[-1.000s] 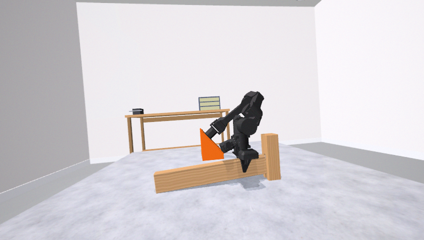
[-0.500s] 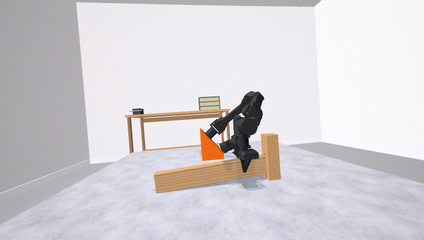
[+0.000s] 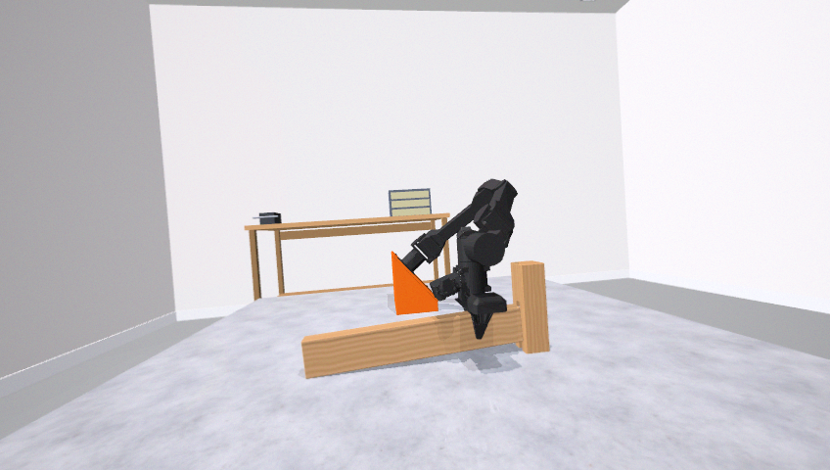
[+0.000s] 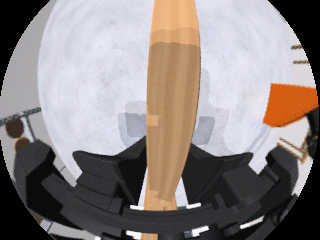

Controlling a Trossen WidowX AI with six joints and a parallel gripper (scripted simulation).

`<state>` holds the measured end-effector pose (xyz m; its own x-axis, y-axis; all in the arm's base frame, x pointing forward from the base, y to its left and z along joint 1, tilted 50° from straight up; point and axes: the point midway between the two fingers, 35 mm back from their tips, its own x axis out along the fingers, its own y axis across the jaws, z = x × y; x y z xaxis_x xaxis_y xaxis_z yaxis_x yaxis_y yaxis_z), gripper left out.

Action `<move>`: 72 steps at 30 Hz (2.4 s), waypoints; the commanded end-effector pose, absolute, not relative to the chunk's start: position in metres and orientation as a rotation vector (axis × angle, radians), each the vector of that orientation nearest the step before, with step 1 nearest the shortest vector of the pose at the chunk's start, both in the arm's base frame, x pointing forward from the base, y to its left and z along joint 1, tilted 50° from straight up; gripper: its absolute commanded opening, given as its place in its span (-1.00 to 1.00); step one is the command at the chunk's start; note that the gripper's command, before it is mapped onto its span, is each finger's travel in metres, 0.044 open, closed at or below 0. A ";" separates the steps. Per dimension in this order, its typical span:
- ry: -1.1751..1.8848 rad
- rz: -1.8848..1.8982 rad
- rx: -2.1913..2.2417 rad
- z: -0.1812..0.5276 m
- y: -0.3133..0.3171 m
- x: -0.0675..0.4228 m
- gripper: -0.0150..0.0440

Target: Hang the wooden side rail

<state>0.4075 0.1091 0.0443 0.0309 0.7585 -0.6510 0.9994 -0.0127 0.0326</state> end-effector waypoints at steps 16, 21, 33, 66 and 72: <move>1.772 -0.631 1.829 0.045 0.110 0.409 -0.49; 1.772 -0.631 1.830 0.045 0.111 0.409 -0.49; 1.772 -0.631 1.830 0.043 0.113 0.409 -0.49; 1.773 -0.644 1.826 0.040 0.115 0.408 -0.14; 1.773 -0.644 1.826 0.040 0.115 0.408 0.40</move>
<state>0.4079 0.1151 0.0396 0.0347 0.7573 -0.6522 0.9993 -0.0174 0.0329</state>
